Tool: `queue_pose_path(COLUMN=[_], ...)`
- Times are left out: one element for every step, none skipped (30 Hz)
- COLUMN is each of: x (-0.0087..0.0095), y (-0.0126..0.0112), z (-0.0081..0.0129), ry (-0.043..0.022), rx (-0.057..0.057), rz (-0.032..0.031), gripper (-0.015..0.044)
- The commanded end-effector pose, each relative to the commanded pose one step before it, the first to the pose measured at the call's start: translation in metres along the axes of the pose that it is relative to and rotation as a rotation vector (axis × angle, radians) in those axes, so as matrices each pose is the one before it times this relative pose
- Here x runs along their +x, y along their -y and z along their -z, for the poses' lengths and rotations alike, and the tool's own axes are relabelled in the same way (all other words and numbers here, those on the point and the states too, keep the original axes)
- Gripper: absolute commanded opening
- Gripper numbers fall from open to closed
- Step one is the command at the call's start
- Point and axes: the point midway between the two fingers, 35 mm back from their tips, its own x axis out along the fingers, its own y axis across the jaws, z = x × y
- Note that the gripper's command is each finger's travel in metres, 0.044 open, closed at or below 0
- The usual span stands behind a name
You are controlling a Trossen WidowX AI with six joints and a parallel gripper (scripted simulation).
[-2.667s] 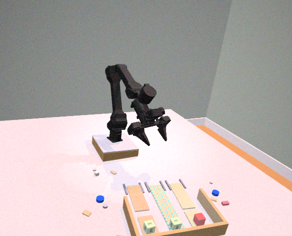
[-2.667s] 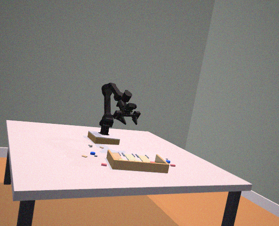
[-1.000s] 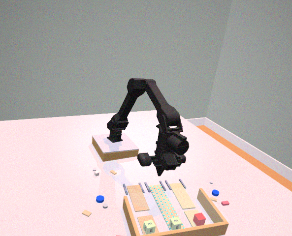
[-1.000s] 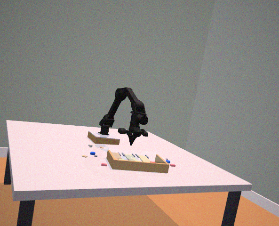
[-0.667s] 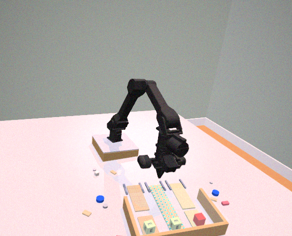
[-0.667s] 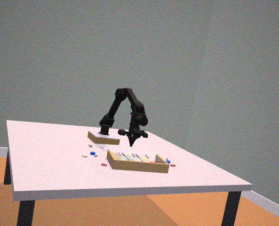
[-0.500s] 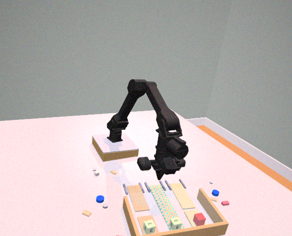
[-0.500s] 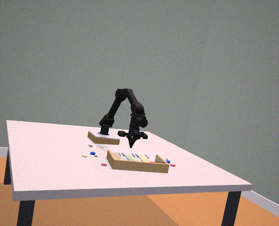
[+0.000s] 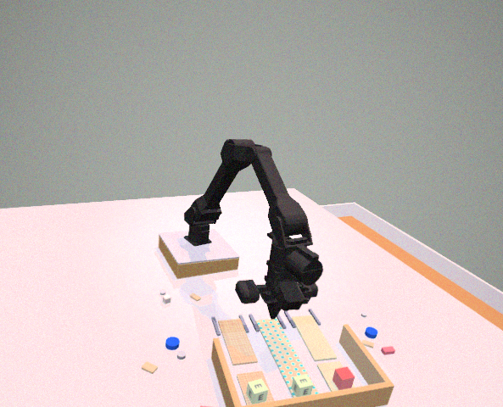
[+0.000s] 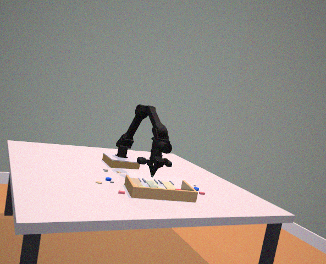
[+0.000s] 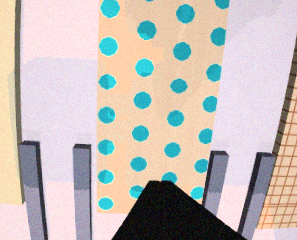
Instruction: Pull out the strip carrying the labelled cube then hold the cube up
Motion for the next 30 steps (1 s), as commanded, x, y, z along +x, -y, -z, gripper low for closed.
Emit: queue_pose_path(x=[0.00998, 0.00162, 0.00162, 0.00162, 0.00162, 0.00162, 0.00162, 0.00161, 0.00161, 0.00161, 0.0013, 0.00078, 0.00026, 0.0, 0.0, 0.0, 0.0, 0.0, 0.0, 0.0, 0.0, 0.0, 0.0, 0.0, 0.0, 0.0, 0.0, 0.0001, 0.0001, 0.00012], y=[0.00118, -0.00009, -0.00008, -0.0001, -0.0001, -0.00012, -0.00012, -0.00016, -0.00015, -0.00015, -0.00012, -0.00007, -0.00002, 0.0, 0.0, 0.0, 0.0, 0.0, 0.0, 0.0, 0.0, 0.0, 0.0, 0.0, 0.0, 0.0, 0.0, 0.0, 0.0, 0.0], z=[0.00278, 0.00009, 0.0001, 0.00011, 0.00012, 0.00012, 0.00013, 0.00014, 0.00015, 0.00015, 0.00013, 0.00008, 0.00003, 0.0, 0.0, 0.0, 0.0, 0.0, 0.0, 0.0, 0.0, 0.0, 0.0, 0.0, 0.0, 0.0, 0.0, 0.0, 0.0, 0.0], ry=[-0.00852, -0.00001, -0.00002, -0.00002, -0.00002, -0.00002, -0.00002, -0.00002, -0.00002, -0.00002, -0.00002, -0.00001, 0.0, 0.0, 0.0, 0.0, 0.0, 0.0, 0.0, 0.0, 0.0, 0.0, 0.0, 0.0, 0.0, 0.0, 0.0, 0.0, 0.0, 0.0], rx=[0.004, 0.0, 0.0, 0.0, 0.0, 0.0, 0.0, 0.0, 0.0, 0.0, 0.0, 0.0, 0.0, 0.0, 0.0, 0.0, 0.0, 0.0, 0.0, 0.0, 0.0, 0.0, 0.0, 0.0, 0.0, 0.0, 0.0, 0.0, 0.0, 0.0], rz=[0.00681, -0.00001, -0.00001, -0.00001, -0.00001, -0.00002, -0.00002, -0.00002, -0.00002, -0.00002, -0.00001, -0.00001, 0.0, 0.0, 0.0, 0.0, 0.0, 0.0, 0.0, 0.0, 0.0, 0.0, 0.0, 0.0, 0.0, 0.0, 0.0, 0.0, 0.0, 0.0], gripper=[0.0, 0.0, 0.0, 0.0, 0.0, 0.0, 0.0, 0.0, 0.0, 0.0, 0.0, 0.0, 0.0, 0.0, 0.0, 0.0, 0.0, 0.0, 0.0, 0.0, 0.0, 0.0, 0.0, 0.0, 0.0, 0.0, 0.0, 0.0, 0.0, 0.0])
